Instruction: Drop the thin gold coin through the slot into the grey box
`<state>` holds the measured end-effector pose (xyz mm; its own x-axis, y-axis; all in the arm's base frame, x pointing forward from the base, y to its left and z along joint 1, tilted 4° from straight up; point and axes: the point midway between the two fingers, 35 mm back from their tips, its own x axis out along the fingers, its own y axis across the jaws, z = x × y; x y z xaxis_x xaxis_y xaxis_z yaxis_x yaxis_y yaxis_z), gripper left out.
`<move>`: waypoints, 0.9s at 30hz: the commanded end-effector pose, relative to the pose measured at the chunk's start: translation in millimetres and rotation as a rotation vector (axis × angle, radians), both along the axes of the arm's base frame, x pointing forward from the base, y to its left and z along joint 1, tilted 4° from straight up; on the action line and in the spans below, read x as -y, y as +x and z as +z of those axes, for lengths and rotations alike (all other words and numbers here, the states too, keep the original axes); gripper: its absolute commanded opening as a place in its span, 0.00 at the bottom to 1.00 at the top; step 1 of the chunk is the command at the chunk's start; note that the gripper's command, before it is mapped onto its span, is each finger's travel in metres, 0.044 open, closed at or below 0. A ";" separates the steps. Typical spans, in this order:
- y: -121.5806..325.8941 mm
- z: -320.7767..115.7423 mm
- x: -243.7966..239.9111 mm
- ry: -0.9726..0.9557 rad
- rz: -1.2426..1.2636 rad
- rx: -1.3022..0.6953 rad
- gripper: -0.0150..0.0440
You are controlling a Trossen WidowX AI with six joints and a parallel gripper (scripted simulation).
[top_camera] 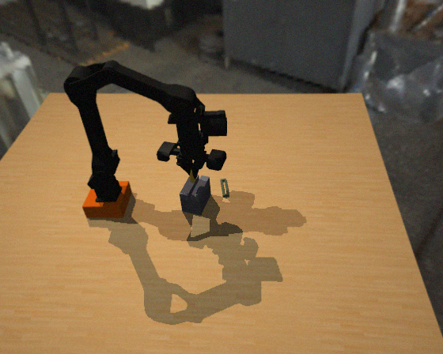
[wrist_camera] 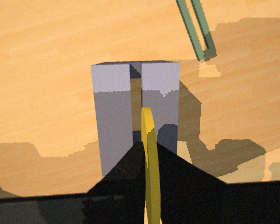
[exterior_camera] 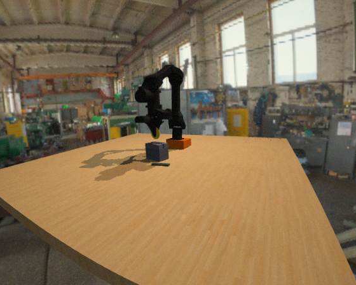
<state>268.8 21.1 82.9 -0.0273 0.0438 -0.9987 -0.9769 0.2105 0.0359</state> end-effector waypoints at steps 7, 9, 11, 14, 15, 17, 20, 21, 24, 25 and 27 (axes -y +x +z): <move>-4.1 -0.6 -0.5 -0.001 -0.007 -0.005 0.25; -3.6 -0.4 -0.5 -0.001 -0.006 -0.004 0.26; -2.5 -0.1 -0.6 0.000 0.000 -0.001 0.25; -1.9 0.0 -0.7 0.000 0.002 0.000 0.25; -1.9 0.0 -0.7 0.000 0.002 0.000 0.25; -1.9 0.0 -0.7 0.000 0.002 0.000 0.25; -2.1 -1.3 -0.7 0.000 0.001 0.000 0.25; -2.2 -2.2 -0.7 0.000 0.001 0.000 0.25; -3.2 -3.6 -0.5 0.000 -0.002 0.000 0.25; -3.6 -3.8 -0.4 0.000 -0.003 0.000 0.25; -4.4 -4.5 -0.3 0.000 -0.006 0.000 0.25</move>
<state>267.2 21.8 81.3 -0.0225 0.0438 -0.9988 -0.9773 0.2095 0.0312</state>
